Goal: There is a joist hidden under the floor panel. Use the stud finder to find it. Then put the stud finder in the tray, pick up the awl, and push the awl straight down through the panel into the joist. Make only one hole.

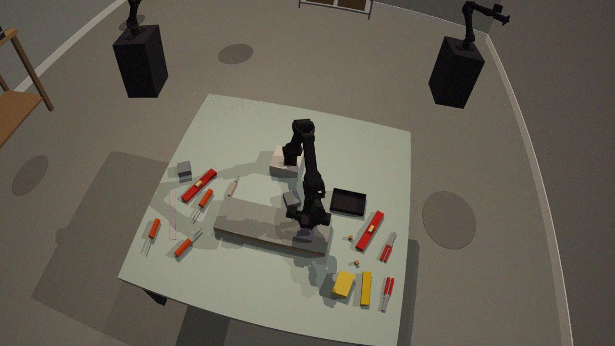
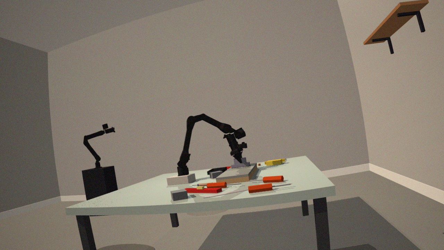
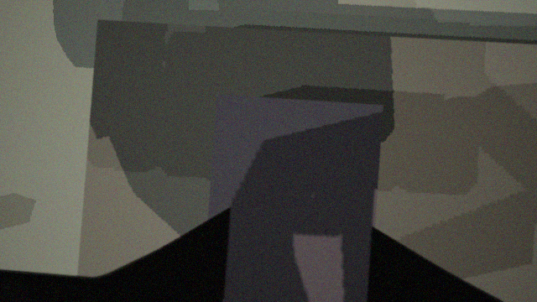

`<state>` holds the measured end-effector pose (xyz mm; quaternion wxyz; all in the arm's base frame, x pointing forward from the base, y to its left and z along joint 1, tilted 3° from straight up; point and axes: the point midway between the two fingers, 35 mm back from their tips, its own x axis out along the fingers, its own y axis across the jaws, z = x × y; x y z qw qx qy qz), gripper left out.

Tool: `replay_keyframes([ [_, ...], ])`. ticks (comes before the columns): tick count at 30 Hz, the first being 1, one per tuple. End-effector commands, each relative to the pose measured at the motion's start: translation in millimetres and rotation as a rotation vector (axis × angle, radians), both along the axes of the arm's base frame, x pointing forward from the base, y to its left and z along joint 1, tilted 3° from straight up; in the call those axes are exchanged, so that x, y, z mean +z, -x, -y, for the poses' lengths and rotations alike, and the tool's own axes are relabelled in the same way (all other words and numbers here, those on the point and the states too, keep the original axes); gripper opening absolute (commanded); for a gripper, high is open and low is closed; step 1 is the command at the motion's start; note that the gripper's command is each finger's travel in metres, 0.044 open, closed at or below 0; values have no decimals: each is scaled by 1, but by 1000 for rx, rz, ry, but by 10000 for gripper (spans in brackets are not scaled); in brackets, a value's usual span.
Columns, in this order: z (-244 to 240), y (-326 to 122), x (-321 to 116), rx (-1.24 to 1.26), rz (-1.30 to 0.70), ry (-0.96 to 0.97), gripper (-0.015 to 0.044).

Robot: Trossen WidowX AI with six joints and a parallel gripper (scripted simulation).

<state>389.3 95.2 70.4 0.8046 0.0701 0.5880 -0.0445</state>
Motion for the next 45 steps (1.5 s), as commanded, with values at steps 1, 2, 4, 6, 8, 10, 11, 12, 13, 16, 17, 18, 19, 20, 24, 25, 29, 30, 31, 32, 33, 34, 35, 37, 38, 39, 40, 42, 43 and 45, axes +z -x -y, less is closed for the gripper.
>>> replay_keyframes([
  [1,8,2,-1,0,-2,1,0],
  [2,10,2,-2,0,-2,1,0],
  [4,12,2,-2,0,-2,2,0],
  [6,15,3,-2,0,-2,2,0],
  [8,18,3,-2,0,-2,2,0],
  [10,21,4,-2,0,-2,3,0],
  [11,22,4,-2,0,-2,3,0],
  [12,24,4,-2,0,-2,3,0],
  [13,25,4,-3,0,-2,3,0],
  [16,30,5,-3,0,-2,4,0],
  [17,31,5,-3,0,-2,4,0],
  [18,32,5,-3,0,-2,4,0],
  [19,34,5,-3,0,-2,4,0],
  [20,35,6,-3,0,-2,4,0],
  [24,41,7,-4,0,-2,5,0],
  [25,42,7,-4,0,-2,5,0],
  [29,48,8,-4,0,-2,5,0],
  [30,50,8,-4,0,-2,6,0],
  [31,51,8,-4,0,-2,6,0],
  [32,52,8,-4,0,-2,6,0],
  [33,54,9,-4,0,-2,6,0],
  [34,55,9,-4,0,-2,6,0],
  [35,57,9,-5,0,-2,6,0],
  [37,59,9,-5,0,-3,7,0],
  [38,61,10,-5,0,-3,7,0],
  [39,62,10,-5,0,-3,7,0],
  [40,64,10,-5,0,-3,7,0],
  [42,67,10,-5,0,-3,7,0],
  [43,68,11,-5,0,-3,8,0],
  [45,71,11,-5,0,-3,8,0],
])
